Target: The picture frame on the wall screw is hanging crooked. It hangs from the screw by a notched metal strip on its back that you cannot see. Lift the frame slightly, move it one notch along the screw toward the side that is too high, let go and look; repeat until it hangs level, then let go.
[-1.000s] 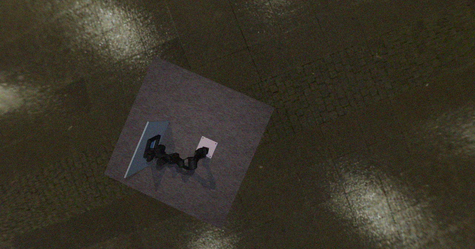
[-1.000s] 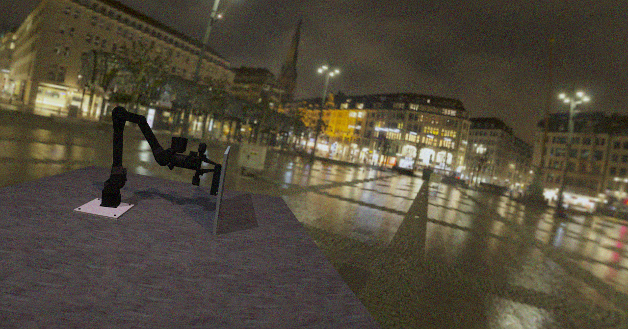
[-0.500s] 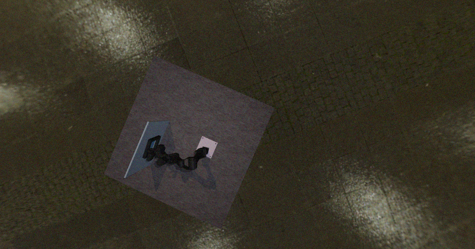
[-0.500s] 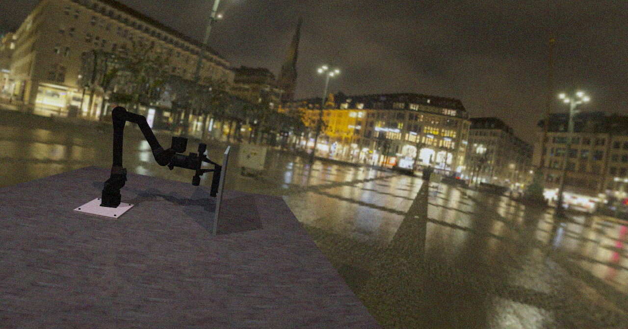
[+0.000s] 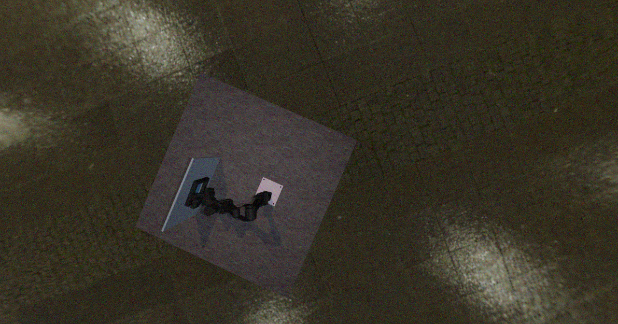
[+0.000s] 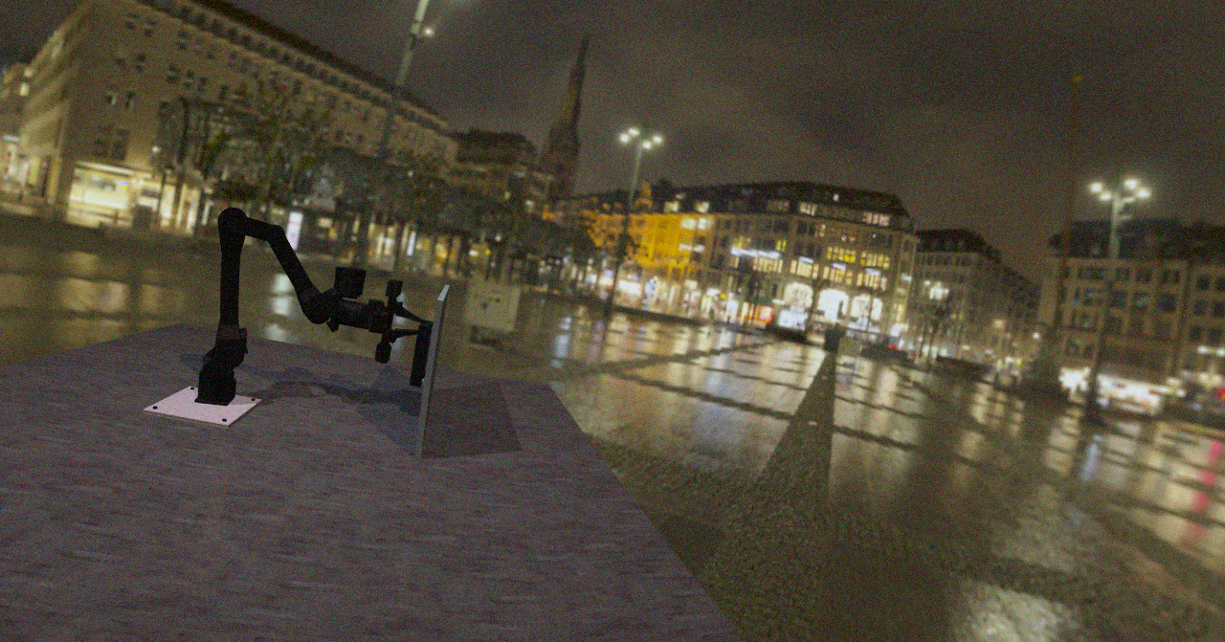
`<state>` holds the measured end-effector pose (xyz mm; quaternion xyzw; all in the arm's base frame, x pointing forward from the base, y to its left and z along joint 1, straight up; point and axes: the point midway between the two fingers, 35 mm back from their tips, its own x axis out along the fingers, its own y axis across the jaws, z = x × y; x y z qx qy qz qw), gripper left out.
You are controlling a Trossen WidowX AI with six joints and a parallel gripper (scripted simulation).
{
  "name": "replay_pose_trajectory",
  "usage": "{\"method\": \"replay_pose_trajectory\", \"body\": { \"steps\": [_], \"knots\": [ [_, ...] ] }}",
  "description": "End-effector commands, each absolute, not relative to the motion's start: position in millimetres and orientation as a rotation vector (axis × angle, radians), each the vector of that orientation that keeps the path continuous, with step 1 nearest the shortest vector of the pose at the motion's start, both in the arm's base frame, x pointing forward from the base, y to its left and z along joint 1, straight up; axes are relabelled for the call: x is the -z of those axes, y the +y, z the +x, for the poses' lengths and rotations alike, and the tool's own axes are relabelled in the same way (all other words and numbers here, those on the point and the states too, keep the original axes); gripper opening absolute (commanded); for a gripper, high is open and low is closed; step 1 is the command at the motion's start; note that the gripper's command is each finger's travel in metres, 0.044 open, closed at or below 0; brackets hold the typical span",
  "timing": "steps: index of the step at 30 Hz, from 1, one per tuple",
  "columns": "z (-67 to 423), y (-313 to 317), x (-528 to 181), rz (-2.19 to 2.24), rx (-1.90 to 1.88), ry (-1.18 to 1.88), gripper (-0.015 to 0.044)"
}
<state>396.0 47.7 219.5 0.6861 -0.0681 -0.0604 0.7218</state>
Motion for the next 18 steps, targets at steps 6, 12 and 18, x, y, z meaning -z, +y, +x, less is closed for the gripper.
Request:
{"method": "replay_pose_trajectory", "body": {
  "steps": [6,12,18],
  "knots": [
    [395.9,47.5,-219.4,1.559,0.13,-0.152,0.0],
    [396.0,47.5,-219.5,1.575,0.13,-0.155,0.0026],
    [396.0,47.5,-219.5,1.575,0.13,-0.155,0.0184]
  ]
}}
